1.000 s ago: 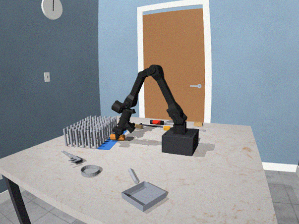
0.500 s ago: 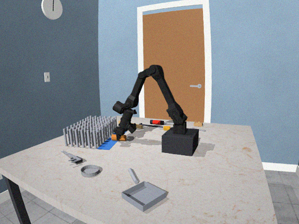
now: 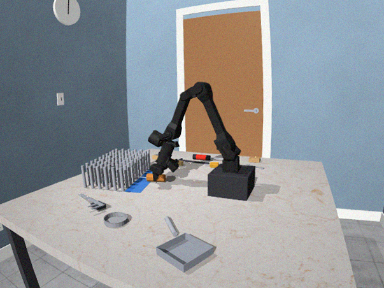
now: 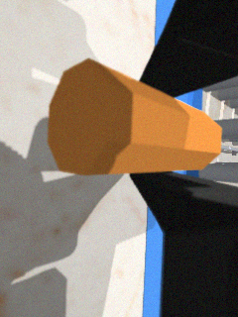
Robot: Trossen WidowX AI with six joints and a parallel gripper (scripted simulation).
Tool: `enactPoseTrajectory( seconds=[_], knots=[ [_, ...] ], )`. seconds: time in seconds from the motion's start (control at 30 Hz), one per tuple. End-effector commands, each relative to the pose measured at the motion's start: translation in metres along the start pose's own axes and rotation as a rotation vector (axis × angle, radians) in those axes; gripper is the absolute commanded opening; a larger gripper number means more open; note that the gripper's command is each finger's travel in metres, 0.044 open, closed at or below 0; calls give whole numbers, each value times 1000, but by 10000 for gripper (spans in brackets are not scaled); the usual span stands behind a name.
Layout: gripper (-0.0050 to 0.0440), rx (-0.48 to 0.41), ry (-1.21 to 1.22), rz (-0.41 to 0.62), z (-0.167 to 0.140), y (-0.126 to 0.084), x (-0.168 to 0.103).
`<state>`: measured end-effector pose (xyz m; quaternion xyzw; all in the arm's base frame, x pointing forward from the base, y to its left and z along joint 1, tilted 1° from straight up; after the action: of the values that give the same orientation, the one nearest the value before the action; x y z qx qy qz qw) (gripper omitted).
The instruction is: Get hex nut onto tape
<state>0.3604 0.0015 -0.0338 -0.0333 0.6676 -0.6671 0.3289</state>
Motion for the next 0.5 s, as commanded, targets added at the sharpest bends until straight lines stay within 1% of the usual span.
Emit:
enactPoseTrajectory(
  seconds=[0.0,0.47],
  knots=[
    [-50,21,-2,40,5,-11,-4],
    [-50,21,-2,38,1,-17,12]
  ],
)
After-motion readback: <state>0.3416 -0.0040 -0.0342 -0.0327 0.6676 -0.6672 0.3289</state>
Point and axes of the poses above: the point midway between the two fingers, 35 mm back from their tips, its own y axis out along the fingers, its own z axis across the jaws, x = y × z, the point moved 2 cm from there along -y, back along the fingers, and after that the axes turned 15 degrees about -y, right-handed, at the moved point
